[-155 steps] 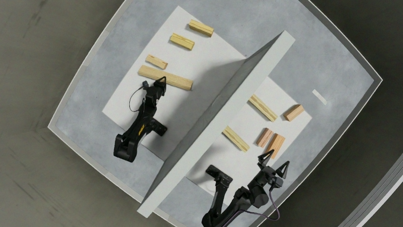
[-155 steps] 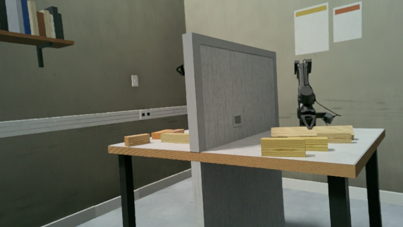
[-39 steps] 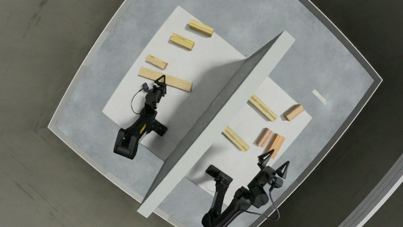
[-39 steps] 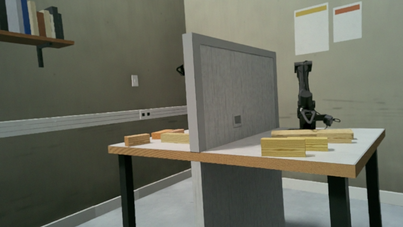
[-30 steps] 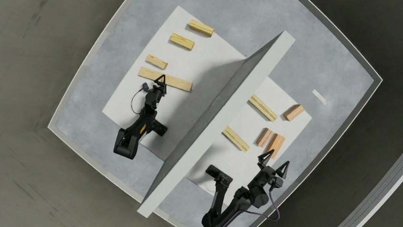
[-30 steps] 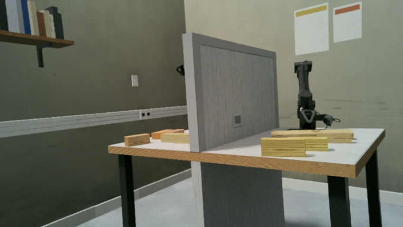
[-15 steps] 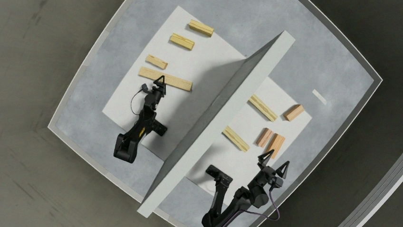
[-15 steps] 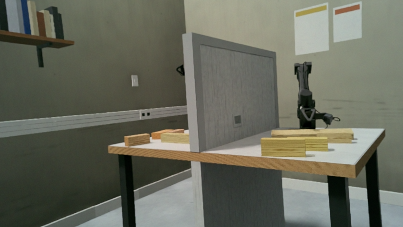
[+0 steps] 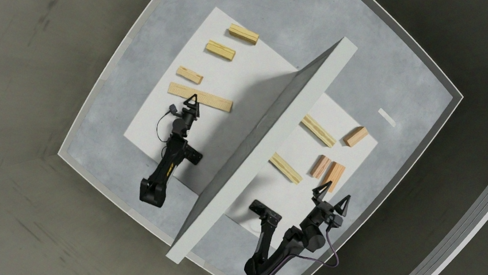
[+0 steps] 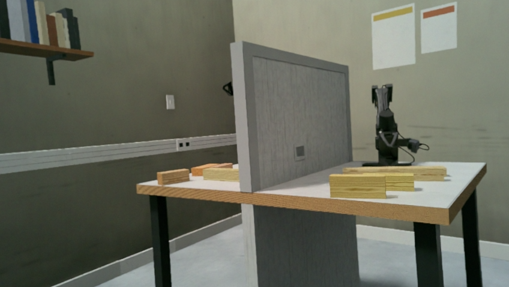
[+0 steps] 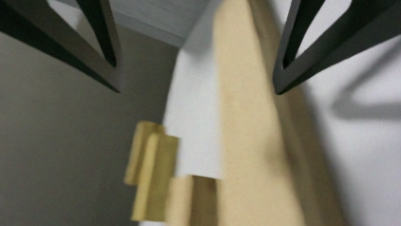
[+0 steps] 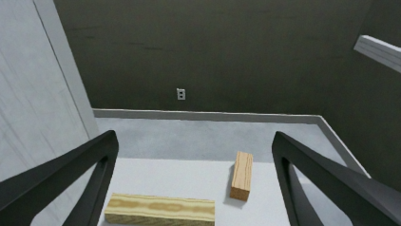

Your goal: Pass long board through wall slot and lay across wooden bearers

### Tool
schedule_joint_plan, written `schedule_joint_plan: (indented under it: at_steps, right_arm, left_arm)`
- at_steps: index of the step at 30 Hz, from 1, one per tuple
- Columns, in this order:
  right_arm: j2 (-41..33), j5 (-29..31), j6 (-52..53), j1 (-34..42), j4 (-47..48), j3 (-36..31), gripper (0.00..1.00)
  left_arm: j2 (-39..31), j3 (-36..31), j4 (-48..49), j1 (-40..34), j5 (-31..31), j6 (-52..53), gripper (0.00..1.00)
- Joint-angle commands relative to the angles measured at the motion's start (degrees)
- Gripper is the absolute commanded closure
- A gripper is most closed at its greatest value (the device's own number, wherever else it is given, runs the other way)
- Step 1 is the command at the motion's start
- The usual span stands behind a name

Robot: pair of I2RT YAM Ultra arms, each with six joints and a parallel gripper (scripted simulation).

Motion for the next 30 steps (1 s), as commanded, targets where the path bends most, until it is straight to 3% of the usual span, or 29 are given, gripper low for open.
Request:
schedule_joint_plan:
  at_steps: [1,3,5,6,7,8,10,17,30]
  right_arm:
    - [-1.5,0.3,-0.1,-0.6,-0.9,1.7,0.0]
    - [-1.5,0.3,-0.1,-0.6,-0.9,1.7,0.0]
    - [-1.5,0.3,-0.1,-0.6,-0.9,1.7,0.0]
    - [-1.5,0.3,-0.1,-0.6,-0.9,1.7,0.0]
    - [-1.5,0.3,-0.1,-0.6,-0.9,1.7,0.0]
    - [-1.5,0.3,-0.1,-0.6,-0.9,1.7,0.0]
    - [-1.5,0.3,-0.1,-0.6,-0.9,1.7,0.0]
    - [-1.5,0.3,-0.1,-0.6,-0.9,1.7,0.0]
    - [-1.5,0.3,-0.1,-0.6,-0.9,1.7,0.0]
  left_arm:
    - [-8.3,0.7,-11.5,-0.5,-0.2,0.6,0.05]
    - [-14.9,0.8,-12.2,-0.6,-0.2,0.5,0.05]
    - [-14.9,0.8,-12.2,-0.6,-0.2,0.5,0.05]
    - [-13.2,0.6,-20.0,-0.1,-0.2,0.2,0.05]
    - [-15.2,-0.9,-15.6,-0.6,-0.3,0.5,0.05]
    - [-17.8,1.4,-22.6,-0.4,-0.2,0.2,0.05]
    - [-21.2,1.5,-26.3,-0.4,-0.2,0.0,0.05]
    - [-33.4,2.7,-34.3,-0.6,-0.3,0.0,0.05]
    - [-39.2,3.8,-41.8,-0.9,-0.6,0.3,0.05]
